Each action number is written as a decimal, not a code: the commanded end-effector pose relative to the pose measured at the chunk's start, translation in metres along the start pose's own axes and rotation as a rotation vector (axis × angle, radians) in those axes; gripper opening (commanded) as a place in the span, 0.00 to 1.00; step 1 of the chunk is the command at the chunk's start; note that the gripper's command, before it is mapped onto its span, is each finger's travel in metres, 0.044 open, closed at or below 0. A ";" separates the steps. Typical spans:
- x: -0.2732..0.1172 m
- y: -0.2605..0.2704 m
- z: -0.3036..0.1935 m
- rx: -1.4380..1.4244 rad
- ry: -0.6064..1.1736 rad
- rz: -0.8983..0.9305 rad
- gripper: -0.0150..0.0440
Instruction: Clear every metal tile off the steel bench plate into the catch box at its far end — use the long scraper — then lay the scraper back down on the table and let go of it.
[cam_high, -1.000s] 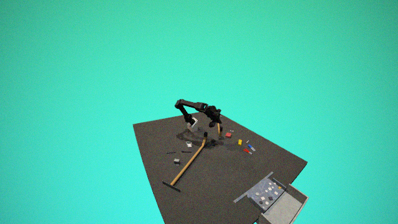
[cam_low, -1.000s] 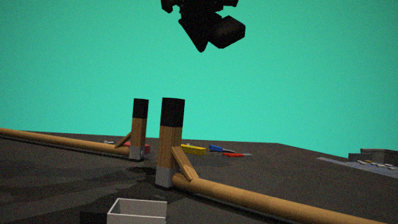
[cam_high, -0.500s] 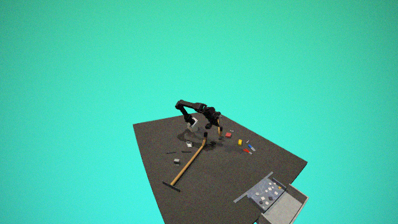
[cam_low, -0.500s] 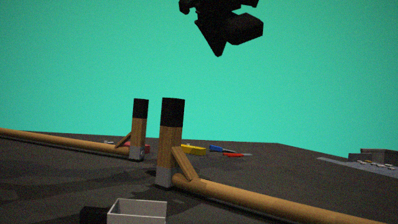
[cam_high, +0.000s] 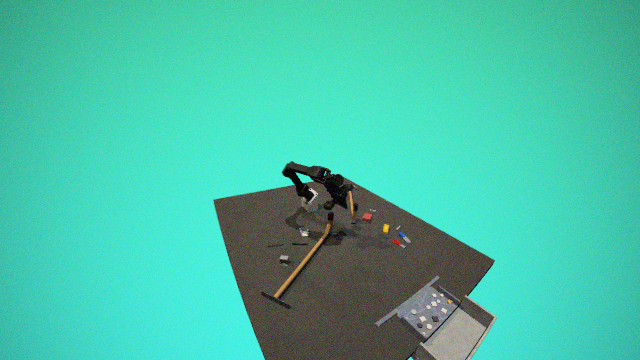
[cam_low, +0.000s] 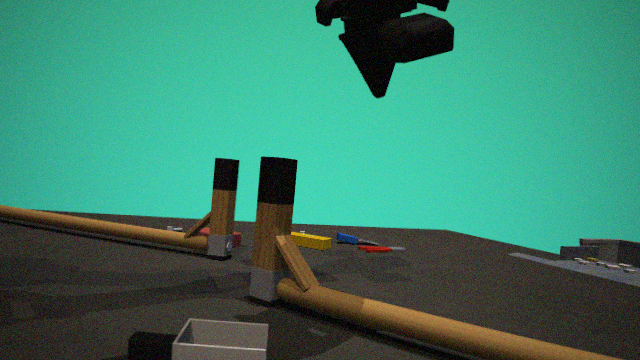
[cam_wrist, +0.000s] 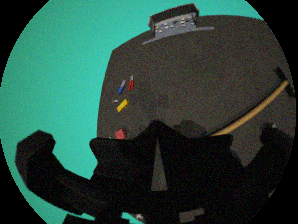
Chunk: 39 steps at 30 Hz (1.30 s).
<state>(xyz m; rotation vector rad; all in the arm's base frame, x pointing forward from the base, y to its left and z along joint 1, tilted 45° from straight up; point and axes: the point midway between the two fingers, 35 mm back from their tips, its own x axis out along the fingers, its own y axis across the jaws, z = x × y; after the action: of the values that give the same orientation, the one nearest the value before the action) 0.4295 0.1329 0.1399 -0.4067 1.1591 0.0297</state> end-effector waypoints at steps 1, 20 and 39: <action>-0.002 -0.015 0.004 0.039 0.010 -0.047 0.25; -0.017 -0.073 0.010 0.179 0.041 -0.226 0.25; -0.038 -0.130 0.009 0.310 0.063 -0.407 0.25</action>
<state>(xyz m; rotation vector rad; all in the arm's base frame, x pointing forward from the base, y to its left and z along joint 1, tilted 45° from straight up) 0.4508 0.0324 0.2085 -0.3662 1.1123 -0.4646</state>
